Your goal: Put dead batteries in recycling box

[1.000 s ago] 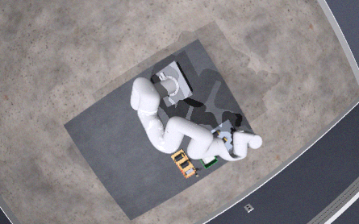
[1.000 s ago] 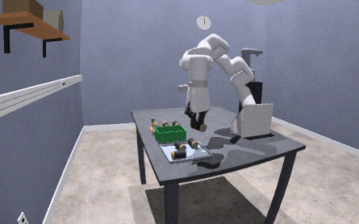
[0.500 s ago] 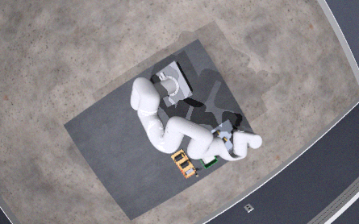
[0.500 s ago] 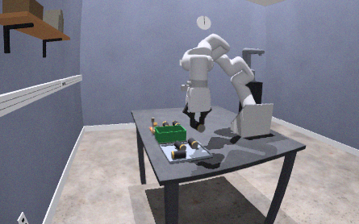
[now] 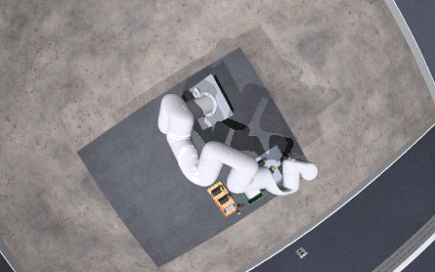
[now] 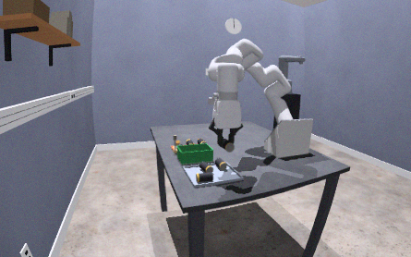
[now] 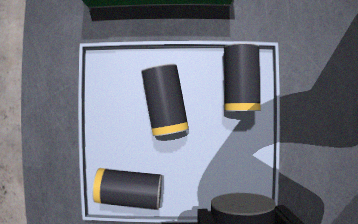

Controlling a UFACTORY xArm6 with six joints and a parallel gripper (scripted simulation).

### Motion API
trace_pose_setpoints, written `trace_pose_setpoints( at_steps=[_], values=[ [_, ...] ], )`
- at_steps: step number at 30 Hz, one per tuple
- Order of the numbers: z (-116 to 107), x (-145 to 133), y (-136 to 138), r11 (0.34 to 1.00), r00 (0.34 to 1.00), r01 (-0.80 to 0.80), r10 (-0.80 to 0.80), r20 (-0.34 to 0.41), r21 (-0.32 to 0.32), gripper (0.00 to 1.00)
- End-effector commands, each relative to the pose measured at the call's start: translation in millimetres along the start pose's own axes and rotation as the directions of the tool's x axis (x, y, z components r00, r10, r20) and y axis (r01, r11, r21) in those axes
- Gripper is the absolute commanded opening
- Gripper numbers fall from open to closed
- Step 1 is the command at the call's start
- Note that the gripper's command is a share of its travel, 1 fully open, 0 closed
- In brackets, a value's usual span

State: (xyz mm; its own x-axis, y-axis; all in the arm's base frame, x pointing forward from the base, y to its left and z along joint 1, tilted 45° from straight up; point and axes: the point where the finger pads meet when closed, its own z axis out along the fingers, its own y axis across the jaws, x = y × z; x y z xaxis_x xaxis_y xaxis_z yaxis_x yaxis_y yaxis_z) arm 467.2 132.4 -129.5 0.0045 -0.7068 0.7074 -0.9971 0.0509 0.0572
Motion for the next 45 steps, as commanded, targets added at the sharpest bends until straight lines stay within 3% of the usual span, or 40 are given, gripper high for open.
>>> trace_pose_setpoints(
  at_steps=[1, 11, 17, 24, 26, 30, 41, 43, 45],
  values=[
    [-2.3, -0.3, -1.3, 1.0, 1.0, -0.003, 0.003, 0.003, 0.004, 0.28],
    [-2.3, 4.2, -2.4, 1.0, 1.0, -0.003, 0.003, 0.003, 0.004, 0.28],
    [-2.3, 29.8, -8.5, 1.0, 1.0, -0.003, 0.003, 0.003, 0.004, 0.28],
    [-2.1, 98.1, -24.8, 1.0, 1.0, -0.003, 0.003, 0.003, 0.004, 0.28],
    [-2.1, 98.1, -24.8, 1.0, 1.0, -0.003, 0.003, 0.003, 0.004, 0.28],
    [-2.1, 153.1, -37.9, 1.0, 1.0, -0.003, 0.003, 0.003, 0.004, 0.28],
    [-1.8, 269.7, -65.7, 1.0, 1.0, -0.003, 0.003, 0.003, 0.004, 0.28],
    [-1.8, 269.7, -65.7, 1.0, 1.0, -0.003, 0.003, 0.003, 0.004, 0.28],
    [-1.8, 298.0, -72.4, 1.0, 1.0, -0.003, 0.003, 0.003, 0.004, 0.28]
  ],
)
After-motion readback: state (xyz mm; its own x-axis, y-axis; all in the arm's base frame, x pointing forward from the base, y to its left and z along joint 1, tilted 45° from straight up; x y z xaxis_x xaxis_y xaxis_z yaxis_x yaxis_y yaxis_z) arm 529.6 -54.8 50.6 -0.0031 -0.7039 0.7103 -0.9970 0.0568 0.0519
